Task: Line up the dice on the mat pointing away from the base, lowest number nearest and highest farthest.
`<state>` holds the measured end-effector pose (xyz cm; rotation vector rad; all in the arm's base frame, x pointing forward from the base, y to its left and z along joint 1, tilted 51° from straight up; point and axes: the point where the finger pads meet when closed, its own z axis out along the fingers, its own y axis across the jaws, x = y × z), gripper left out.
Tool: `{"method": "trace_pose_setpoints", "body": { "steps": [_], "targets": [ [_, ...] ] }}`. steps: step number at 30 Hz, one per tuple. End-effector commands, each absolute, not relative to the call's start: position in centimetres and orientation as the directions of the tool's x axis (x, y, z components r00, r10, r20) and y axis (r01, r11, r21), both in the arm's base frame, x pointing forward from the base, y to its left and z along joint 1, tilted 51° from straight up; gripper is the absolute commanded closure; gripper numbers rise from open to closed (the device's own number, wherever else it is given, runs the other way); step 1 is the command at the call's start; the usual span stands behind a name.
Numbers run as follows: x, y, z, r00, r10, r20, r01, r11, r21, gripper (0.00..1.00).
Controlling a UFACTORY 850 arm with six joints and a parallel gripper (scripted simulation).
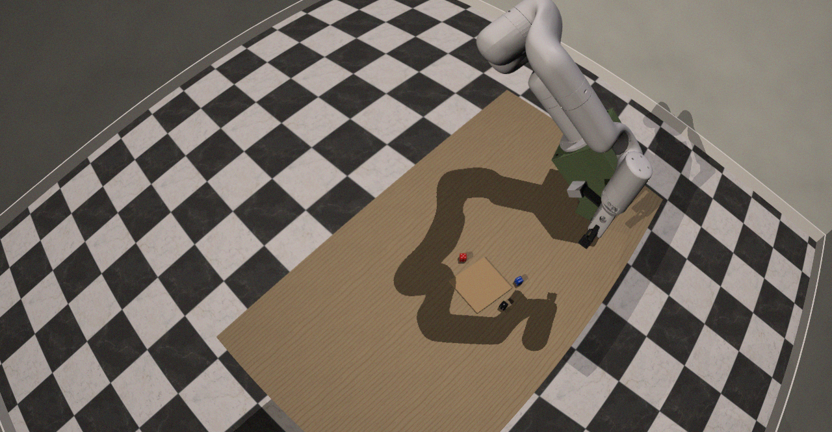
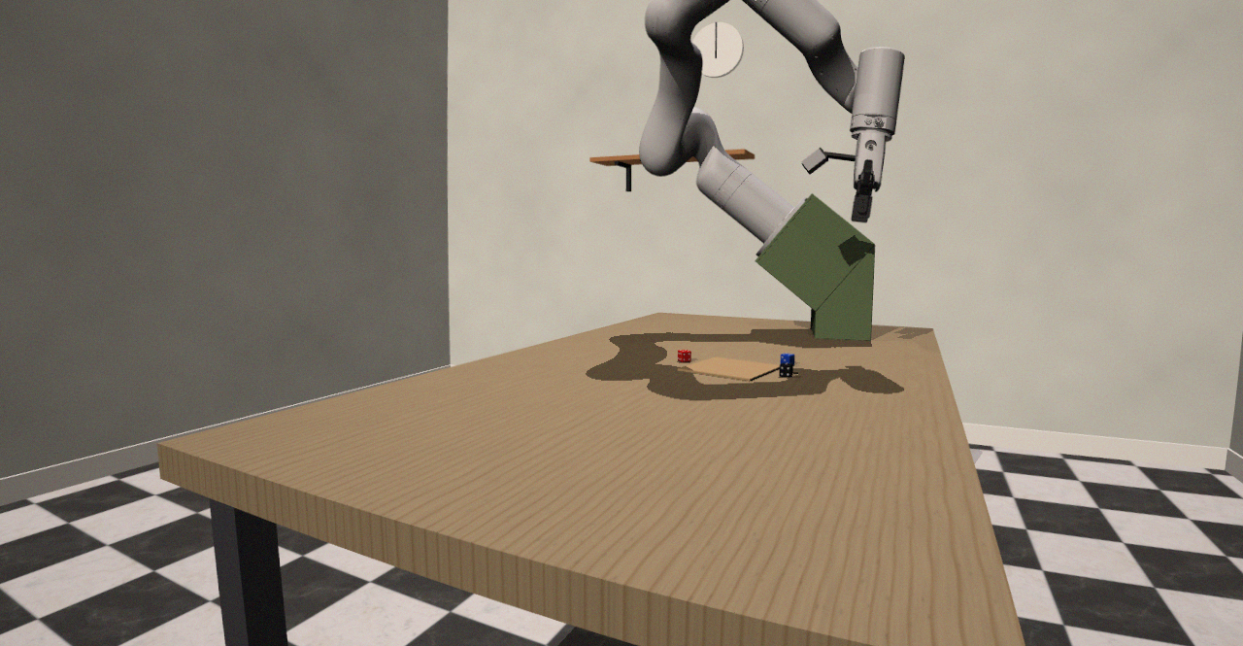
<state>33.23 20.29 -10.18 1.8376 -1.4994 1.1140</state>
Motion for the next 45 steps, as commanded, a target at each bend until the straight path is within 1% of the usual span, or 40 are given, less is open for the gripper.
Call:
{"method": "trace_pose_setpoints", "body": {
  "steps": [1, 19, 22, 23, 24, 26, 27, 29, 30, 34, 35, 37, 38, 41, 42, 44, 45],
  "targets": [
    [33.3, 20.4, -10.2, 0.051, -0.539, 0.841, -0.961, -0.256, -0.106, 0.0],
    [33.6, 20.2, -9.9, 0.041, -0.544, 0.838, -0.962, -0.249, -0.115, 0.0],
    [37.4, 17.6, -7.3, -0.068, -0.589, 0.805, -0.965, -0.167, -0.204, 0.0],
    [37.4, 17.6, -7.3, -0.068, -0.589, 0.805, -0.965, -0.167, -0.204, 0.0],
    [39.3, 15.9, -5.9, -0.135, -0.61, 0.781, -0.96, -0.116, -0.256, 0.0],
    [39.5, 15.8, -5.8, -0.135, -0.61, 0.781, -0.96, -0.116, -0.256, 0.0],
    [41.4, 13.7, -4.1, -0.213, -0.627, 0.749, -0.948, -0.054, -0.315, 0.0],
    [41.7, 13.5, -4.0, -0.213, -0.627, 0.749, -0.948, -0.054, -0.315, 0.0],
    [43.3, 11.2, -2.4, -0.299, -0.638, 0.71, -0.926, 0.014, -0.377, 0.0],
    [43.8, 10.6, -2.0, -0.299, -0.638, 0.71, -0.926, 0.014, -0.377, 0.0],
    [45.6, 7.4, 0.1, -0.386, -0.64, 0.664, -0.895, 0.084, -0.438, 0.0],
    [45.6, 7.4, 0.1, -0.386, -0.64, 0.664, -0.895, 0.084, -0.438, 0.0],
    [46.7, 5.0, 1.6, -0.463, -0.635, 0.619, -0.858, 0.147, -0.491, 0.0],
    [47.1, 4.1, 2.1, -0.468, -0.634, 0.616, -0.856, 0.151, -0.495, 0.0],
    [48.1, 1.0, 3.9, -0.541, -0.621, 0.568, -0.813, 0.211, -0.543, 0.0],
    [48.1, 1.0, 3.9, -0.541, -0.621, 0.568, -0.813, 0.211, -0.543, 0.0],
    [48.7, -1.8, 5.5, -0.601, -0.604, 0.524, -0.77, 0.261, -0.582, 0.0]
  ]
}}
